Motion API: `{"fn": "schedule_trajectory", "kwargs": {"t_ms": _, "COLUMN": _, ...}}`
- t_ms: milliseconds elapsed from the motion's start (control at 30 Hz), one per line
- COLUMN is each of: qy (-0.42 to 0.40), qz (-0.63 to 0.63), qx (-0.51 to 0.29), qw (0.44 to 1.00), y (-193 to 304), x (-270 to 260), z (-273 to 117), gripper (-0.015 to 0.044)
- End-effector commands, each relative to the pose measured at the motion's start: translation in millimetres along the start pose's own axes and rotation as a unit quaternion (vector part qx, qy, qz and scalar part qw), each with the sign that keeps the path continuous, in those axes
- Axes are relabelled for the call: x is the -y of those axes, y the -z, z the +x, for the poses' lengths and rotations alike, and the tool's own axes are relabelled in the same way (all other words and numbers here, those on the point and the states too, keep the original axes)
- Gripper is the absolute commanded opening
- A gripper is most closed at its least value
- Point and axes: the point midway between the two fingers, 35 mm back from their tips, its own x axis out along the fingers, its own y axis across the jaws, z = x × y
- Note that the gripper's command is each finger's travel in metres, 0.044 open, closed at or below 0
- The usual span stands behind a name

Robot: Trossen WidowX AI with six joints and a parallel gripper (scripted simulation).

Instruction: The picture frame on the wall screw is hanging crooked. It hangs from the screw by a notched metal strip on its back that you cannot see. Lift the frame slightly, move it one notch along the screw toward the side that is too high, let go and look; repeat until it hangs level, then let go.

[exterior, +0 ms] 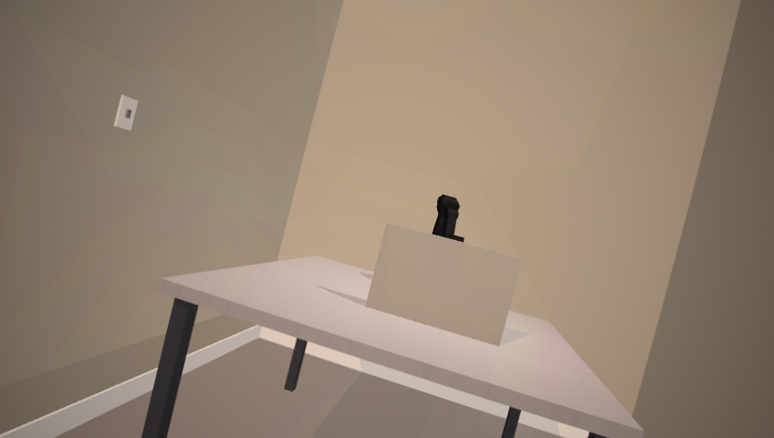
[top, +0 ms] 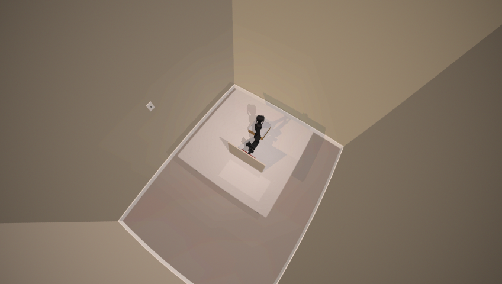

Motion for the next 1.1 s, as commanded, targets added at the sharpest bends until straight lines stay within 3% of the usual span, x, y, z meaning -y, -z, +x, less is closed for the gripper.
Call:
{"fn": "schedule_trajectory", "kwargs": {"t_ms": 0, "qy": 0.0, "qz": 0.009, "qx": -0.001, "qw": 1.0, "y": -0.3, "x": 0.0, "z": -0.1, "gripper": 0.0}}
{"fn": "schedule_trajectory", "kwargs": {"t_ms": 367, "qy": 0.0, "qz": 0.043, "qx": -0.001, "qw": 0.999, "y": -0.5, "x": -0.2, "z": -0.1, "gripper": 0.0}}
{"fn": "schedule_trajectory", "kwargs": {"t_ms": 700, "qy": 0.0, "qz": 0.031, "qx": 0.0, "qw": 1.0, "y": -0.2, "x": -0.2, "z": 0.0, "gripper": 0.026}}
{"fn": "schedule_trajectory", "kwargs": {"t_ms": 833, "qy": 0.0, "qz": 0.026, "qx": 0.0, "qw": 1.0, "y": 0.4, "x": -0.1, "z": -2.5, "gripper": 0.026}}
{"fn": "schedule_trajectory", "kwargs": {"t_ms": 1067, "qy": 0.0, "qz": -0.159, "qx": -0.001, "qw": 0.987, "y": 2.0, "x": 8.5, "z": -92.0, "gripper": 0.026}}
